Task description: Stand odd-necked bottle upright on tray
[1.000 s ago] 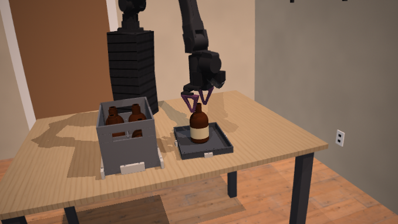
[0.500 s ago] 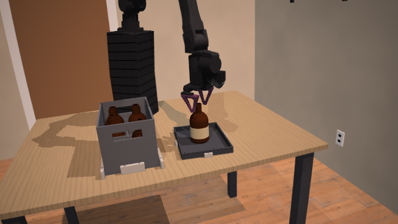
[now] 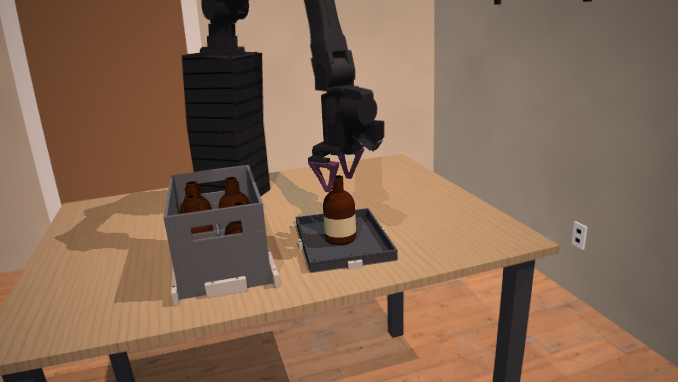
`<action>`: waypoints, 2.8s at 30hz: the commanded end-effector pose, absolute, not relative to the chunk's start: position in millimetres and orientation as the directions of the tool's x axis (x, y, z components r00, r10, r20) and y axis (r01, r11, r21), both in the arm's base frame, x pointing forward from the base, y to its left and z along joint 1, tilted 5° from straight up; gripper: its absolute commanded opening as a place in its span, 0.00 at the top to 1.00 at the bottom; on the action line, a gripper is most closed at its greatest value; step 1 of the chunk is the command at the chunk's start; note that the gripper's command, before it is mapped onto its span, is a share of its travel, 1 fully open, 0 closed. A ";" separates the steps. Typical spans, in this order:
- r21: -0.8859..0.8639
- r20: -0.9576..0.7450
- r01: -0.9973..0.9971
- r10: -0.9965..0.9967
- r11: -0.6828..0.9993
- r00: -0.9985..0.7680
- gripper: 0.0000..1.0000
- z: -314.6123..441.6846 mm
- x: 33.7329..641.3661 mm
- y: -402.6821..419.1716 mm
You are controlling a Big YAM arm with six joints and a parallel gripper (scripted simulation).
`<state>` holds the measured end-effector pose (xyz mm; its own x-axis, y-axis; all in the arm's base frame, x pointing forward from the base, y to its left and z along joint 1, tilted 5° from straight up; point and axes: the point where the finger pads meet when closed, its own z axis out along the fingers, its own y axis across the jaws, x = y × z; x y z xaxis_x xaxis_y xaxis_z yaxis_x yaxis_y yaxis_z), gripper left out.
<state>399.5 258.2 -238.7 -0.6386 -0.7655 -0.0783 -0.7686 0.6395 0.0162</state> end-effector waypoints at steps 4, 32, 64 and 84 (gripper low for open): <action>-0.002 -0.133 -0.771 -0.764 0.637 -0.631 0.00 -227.0 416.4 278.7; 0.009 -0.097 -0.773 -0.769 0.634 -0.631 0.00 -210.3 401.0 268.0; 0.010 -0.092 -0.775 -0.772 0.631 -0.629 0.00 -151.4 399.4 255.9; 0.010 -0.090 -0.774 -0.770 0.633 -0.631 1.00 -146.5 399.6 254.6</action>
<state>398.4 257.5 -154.3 -0.6374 -0.7653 -0.0897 -0.7690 0.6391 0.0125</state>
